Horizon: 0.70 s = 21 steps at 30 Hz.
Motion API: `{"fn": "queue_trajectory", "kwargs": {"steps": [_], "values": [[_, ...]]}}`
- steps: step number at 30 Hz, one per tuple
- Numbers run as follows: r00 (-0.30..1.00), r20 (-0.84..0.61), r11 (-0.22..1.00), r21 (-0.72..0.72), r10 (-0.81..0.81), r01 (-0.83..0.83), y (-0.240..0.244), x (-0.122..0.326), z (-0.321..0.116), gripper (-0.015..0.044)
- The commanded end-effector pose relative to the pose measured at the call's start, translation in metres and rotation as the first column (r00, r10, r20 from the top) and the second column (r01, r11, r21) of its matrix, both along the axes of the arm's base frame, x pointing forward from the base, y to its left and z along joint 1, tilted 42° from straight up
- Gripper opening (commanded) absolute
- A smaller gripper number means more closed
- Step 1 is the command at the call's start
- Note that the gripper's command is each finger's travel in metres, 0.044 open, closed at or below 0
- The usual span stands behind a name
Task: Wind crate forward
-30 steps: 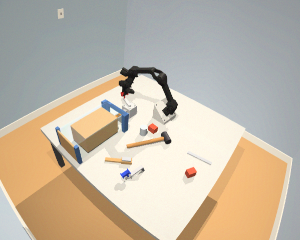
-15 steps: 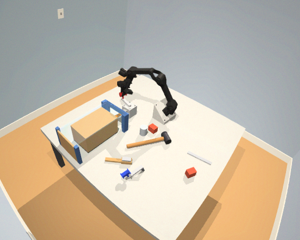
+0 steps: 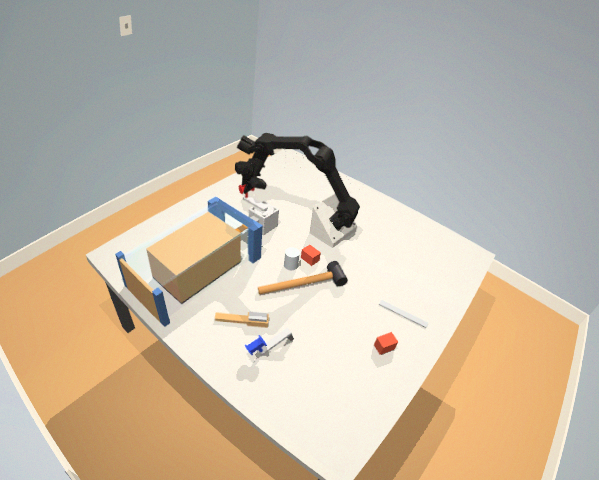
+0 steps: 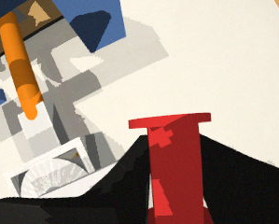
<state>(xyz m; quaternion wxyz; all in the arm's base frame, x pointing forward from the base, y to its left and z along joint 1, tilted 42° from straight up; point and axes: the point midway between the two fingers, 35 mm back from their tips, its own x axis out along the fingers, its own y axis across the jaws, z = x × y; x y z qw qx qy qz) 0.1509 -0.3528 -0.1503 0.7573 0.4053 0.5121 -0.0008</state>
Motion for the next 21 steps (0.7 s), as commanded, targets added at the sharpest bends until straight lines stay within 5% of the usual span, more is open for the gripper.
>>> {"fn": "queue_trajectory", "kwargs": {"steps": [1, 21], "values": [[1.0, 0.027, 1.0, 0.001, 0.011, -0.011, 0.002, 0.02, 0.002, 0.0], [1.0, 0.028, 1.0, 0.001, 0.011, -0.011, 0.005, 0.04, 0.007, 0.0]]}}
